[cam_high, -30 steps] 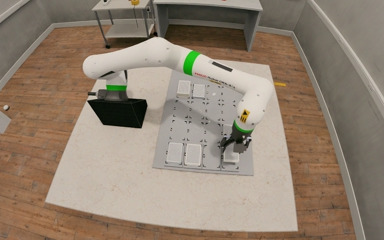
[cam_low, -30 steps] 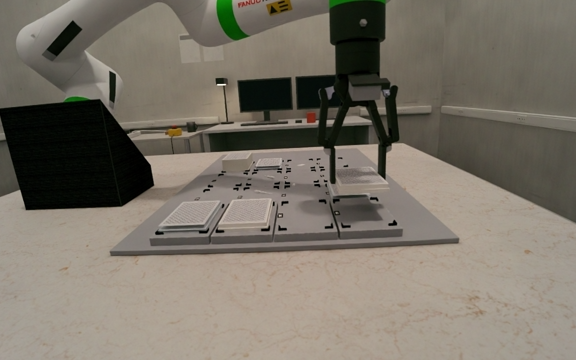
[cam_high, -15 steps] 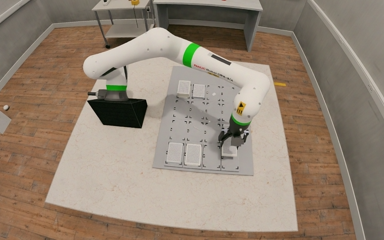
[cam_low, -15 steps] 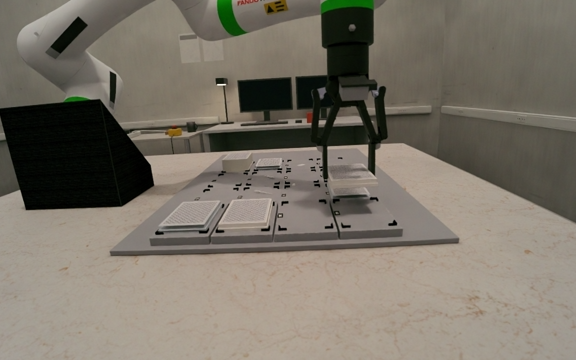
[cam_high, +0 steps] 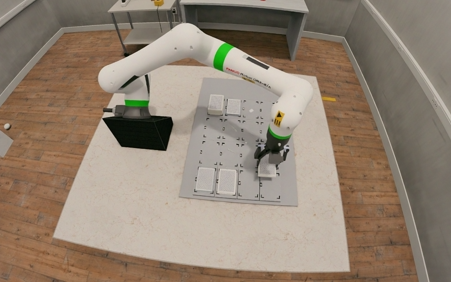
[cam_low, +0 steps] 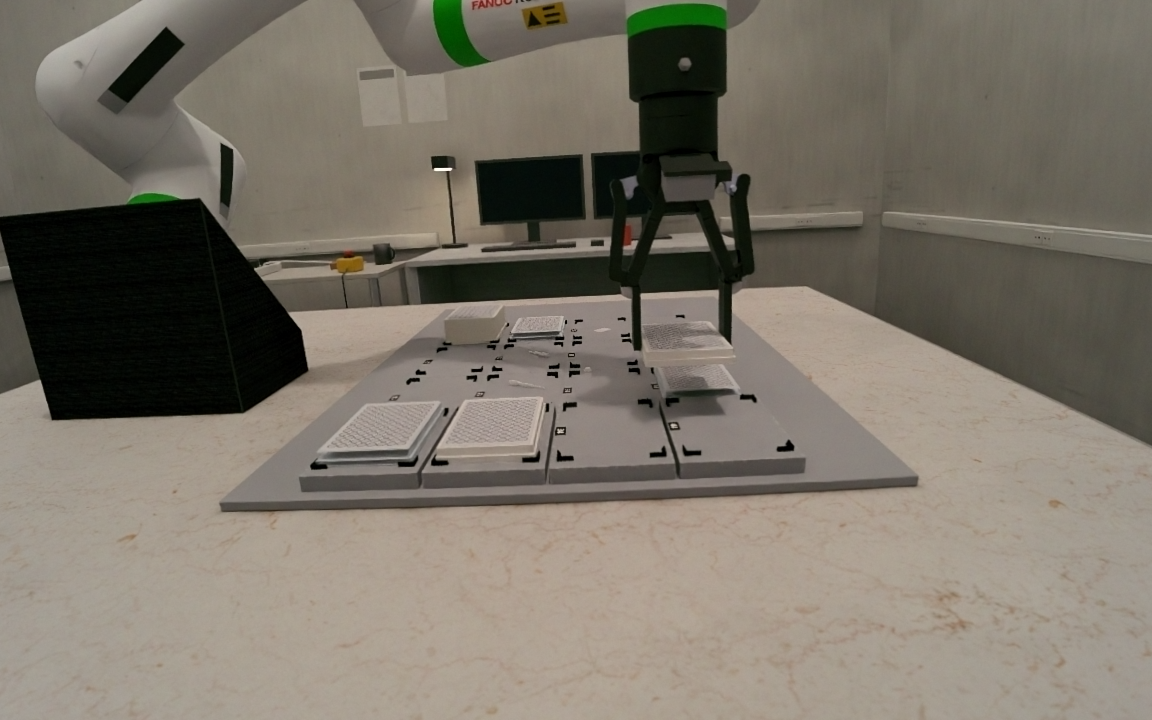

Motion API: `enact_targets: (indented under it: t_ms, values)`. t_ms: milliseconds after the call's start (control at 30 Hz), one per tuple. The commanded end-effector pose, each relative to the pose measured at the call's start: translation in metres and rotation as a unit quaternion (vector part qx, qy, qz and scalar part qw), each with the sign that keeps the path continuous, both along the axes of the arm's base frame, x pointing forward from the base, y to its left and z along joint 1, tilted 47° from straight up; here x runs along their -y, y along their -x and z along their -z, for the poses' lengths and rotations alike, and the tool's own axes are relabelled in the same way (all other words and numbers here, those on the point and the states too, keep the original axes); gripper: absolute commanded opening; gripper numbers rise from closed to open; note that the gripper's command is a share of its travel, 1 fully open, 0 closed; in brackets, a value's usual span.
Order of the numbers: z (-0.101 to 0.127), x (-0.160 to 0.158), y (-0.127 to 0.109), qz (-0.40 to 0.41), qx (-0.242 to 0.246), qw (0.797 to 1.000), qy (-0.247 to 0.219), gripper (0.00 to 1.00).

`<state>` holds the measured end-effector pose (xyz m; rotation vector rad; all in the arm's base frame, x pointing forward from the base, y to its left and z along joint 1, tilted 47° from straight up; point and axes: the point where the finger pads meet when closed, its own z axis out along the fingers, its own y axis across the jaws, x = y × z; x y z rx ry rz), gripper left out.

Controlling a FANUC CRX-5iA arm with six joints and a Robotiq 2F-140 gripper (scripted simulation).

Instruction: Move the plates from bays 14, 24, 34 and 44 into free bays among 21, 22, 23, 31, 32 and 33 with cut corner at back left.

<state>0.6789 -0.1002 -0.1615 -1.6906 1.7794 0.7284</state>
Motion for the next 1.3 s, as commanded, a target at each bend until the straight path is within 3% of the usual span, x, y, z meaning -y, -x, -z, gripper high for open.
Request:
enact_targets:
  t_ms: [0,1267]
  values:
    - [-0.008,-0.005,0.002,0.001,0.001,1.000,0.001,0.10]
    - [-0.071,-0.066,0.027,0.001,0.001,1.000,0.001,0.10]
